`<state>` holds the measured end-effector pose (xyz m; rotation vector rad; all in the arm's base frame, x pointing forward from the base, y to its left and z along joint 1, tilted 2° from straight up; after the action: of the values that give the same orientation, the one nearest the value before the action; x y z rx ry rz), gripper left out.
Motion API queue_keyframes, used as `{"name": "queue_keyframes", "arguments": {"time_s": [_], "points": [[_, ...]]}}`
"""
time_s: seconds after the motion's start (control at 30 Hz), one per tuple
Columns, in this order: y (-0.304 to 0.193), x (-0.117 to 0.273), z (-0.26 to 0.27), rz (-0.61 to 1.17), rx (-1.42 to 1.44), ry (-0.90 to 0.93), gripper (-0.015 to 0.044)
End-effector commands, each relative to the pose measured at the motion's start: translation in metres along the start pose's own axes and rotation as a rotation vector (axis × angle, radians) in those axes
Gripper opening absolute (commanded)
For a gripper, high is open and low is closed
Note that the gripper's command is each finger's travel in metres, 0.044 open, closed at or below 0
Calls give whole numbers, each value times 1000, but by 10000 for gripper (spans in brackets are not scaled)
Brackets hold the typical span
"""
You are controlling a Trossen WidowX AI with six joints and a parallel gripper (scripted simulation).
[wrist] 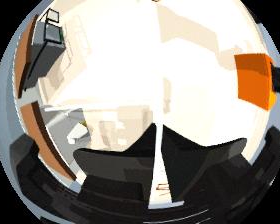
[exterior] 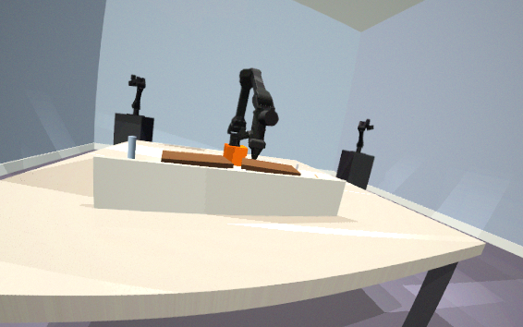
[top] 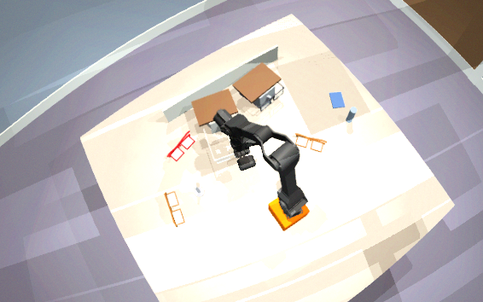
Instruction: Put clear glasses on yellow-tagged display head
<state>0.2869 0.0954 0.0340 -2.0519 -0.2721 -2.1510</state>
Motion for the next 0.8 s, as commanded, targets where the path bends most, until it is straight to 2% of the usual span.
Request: {"name": "queue_keyframes", "arguments": {"time_s": [0.0, 0.77], "points": [[2, -2, 5, -9, 3, -9, 0], [10, -1, 36, -15, 3, -8, 0]]}}
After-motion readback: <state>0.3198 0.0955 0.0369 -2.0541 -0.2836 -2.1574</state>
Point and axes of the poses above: the point midway between the two fingers, 35 mm back from their tips, its own x axis back along the fingers, its own z axis across the jaws, y = z × x, the point moved 2 cm from there along x, back along the fingers, and after that the axes turned 15 degrees about x, right-handed, at the moved point
